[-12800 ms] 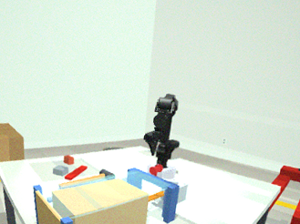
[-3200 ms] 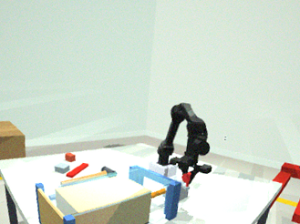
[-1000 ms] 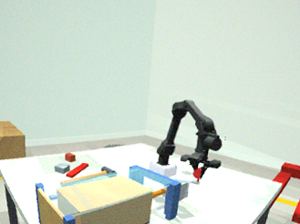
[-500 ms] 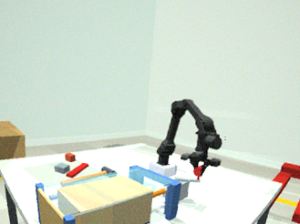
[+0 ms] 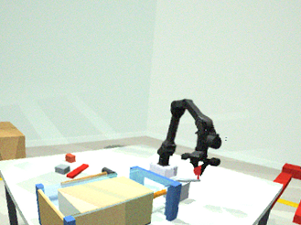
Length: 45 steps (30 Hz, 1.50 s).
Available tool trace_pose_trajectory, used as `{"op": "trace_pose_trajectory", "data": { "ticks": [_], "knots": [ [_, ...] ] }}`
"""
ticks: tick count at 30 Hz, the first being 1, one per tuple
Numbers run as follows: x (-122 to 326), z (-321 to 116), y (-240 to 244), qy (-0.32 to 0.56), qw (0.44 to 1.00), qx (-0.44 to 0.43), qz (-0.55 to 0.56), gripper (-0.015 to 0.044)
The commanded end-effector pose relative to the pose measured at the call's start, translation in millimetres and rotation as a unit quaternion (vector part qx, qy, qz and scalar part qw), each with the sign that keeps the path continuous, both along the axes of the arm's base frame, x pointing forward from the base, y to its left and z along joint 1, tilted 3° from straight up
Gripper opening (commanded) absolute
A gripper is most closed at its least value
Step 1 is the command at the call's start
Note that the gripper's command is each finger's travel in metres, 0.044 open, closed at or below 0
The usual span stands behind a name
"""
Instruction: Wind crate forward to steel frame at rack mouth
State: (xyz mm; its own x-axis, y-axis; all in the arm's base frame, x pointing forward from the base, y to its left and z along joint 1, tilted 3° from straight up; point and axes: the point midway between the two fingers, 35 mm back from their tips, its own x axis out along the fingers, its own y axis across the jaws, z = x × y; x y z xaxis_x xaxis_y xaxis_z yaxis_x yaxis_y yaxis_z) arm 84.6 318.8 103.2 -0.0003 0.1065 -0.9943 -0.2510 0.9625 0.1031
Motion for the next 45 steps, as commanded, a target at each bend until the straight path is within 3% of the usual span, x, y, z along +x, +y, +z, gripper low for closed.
{"op": "trace_pose_trajectory", "data": {
  "ticks": [1,45],
  "knots": [
    [-10,-4,-13,0.012,1.0,-0.015,0.002,0.0],
    [-20,-9,-70,0.012,1.0,-0.017,0.002,0.0]
  ]
}}
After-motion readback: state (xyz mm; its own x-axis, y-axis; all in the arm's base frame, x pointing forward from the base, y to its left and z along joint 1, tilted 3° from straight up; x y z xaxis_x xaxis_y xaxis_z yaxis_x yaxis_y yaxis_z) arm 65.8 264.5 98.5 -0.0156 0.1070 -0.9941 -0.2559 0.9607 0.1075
